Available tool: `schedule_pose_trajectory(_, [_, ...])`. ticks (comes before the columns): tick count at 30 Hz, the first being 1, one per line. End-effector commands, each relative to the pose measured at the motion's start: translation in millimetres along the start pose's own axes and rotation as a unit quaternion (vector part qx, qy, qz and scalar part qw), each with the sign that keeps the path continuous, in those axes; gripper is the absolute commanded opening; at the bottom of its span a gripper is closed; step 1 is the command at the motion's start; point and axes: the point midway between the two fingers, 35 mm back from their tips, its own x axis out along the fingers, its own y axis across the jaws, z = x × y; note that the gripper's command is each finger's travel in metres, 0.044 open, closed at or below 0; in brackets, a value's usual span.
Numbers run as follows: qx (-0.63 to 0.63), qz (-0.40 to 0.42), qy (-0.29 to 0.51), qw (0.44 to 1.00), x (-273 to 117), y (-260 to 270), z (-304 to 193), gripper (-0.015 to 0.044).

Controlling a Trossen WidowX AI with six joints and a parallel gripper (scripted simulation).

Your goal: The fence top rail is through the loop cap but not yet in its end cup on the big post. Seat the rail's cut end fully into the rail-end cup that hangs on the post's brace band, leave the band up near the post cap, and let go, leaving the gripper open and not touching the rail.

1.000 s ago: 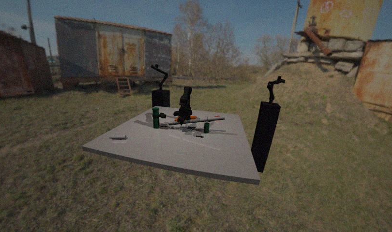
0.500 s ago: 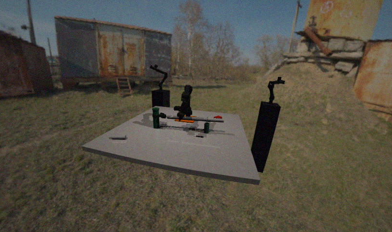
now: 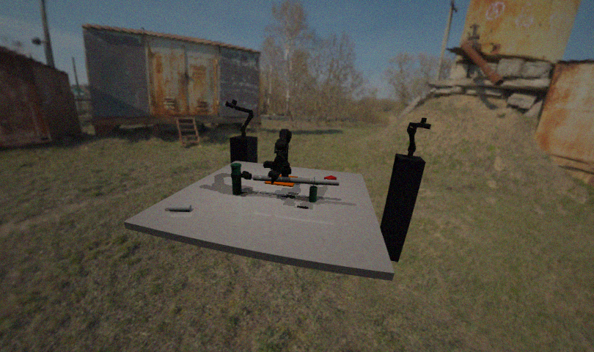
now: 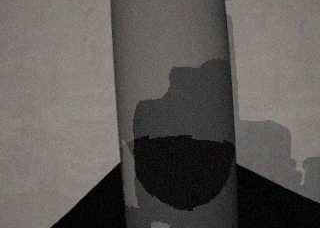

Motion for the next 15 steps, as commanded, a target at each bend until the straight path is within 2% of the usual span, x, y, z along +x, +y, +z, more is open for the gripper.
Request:
schedule_pose_trajectory(1, [-0.001, 0.002, 0.000, 1.000, -3.0, 0.9, 1.6, 0.0000])
schedule_pose_trajectory(15, [-0.001, 0.002, -0.001, 1.000, -6.9, 2.2, 4.5, 0.0000])
